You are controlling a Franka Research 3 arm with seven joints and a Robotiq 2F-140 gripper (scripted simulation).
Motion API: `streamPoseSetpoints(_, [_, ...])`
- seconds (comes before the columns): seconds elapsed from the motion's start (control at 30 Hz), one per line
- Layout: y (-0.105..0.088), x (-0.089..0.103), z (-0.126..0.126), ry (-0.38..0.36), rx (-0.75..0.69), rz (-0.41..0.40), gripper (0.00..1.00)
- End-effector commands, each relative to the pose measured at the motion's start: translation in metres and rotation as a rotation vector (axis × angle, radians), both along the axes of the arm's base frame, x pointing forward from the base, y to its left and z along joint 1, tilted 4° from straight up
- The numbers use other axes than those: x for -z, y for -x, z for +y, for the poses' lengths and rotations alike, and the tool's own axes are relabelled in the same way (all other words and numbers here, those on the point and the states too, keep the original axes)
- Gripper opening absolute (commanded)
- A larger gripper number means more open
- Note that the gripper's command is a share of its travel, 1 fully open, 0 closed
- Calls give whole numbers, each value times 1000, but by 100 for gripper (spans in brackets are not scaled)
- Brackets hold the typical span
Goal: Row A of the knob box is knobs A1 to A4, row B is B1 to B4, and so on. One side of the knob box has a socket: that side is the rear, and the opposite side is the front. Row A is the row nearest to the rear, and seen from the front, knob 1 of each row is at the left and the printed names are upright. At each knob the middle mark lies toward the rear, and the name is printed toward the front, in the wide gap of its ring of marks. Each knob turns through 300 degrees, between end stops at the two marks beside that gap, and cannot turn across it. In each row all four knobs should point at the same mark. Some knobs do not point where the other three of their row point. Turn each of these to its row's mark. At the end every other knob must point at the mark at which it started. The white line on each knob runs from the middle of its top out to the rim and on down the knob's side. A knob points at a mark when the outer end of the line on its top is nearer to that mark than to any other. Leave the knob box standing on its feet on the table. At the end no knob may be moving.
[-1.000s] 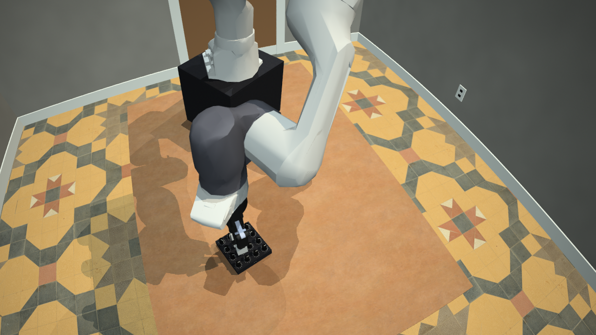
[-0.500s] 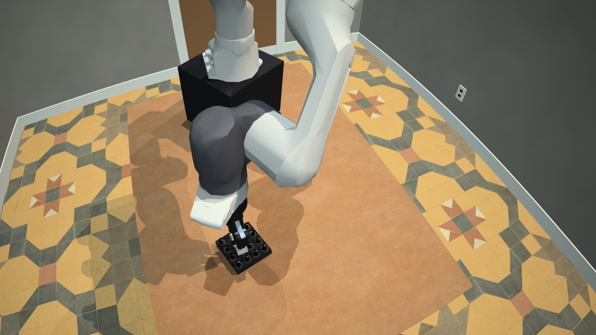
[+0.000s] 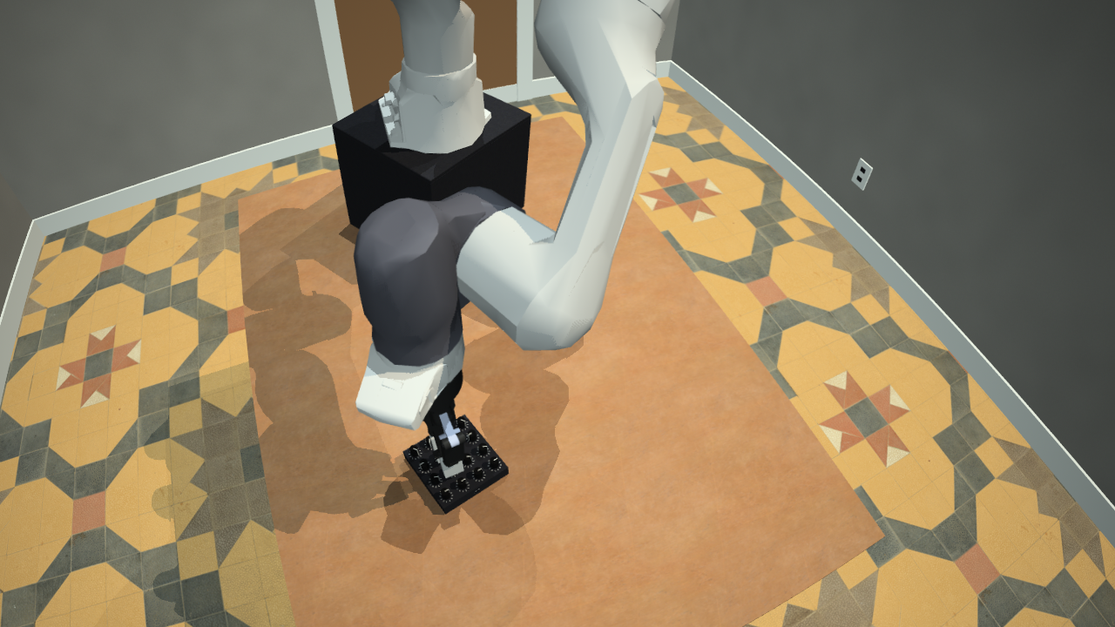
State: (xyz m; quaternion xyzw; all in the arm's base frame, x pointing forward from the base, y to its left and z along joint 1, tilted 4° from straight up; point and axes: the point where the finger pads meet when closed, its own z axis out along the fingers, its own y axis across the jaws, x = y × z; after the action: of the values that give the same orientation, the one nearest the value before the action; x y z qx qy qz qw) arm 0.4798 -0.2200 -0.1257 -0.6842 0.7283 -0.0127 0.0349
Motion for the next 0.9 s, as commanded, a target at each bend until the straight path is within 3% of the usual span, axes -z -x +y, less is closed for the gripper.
streamPoseSetpoints(0.0, [0,1,-1,2,0,-1,12])
streamPoseSetpoints(0.87, [-1,12,-1,2,0,-1,12])
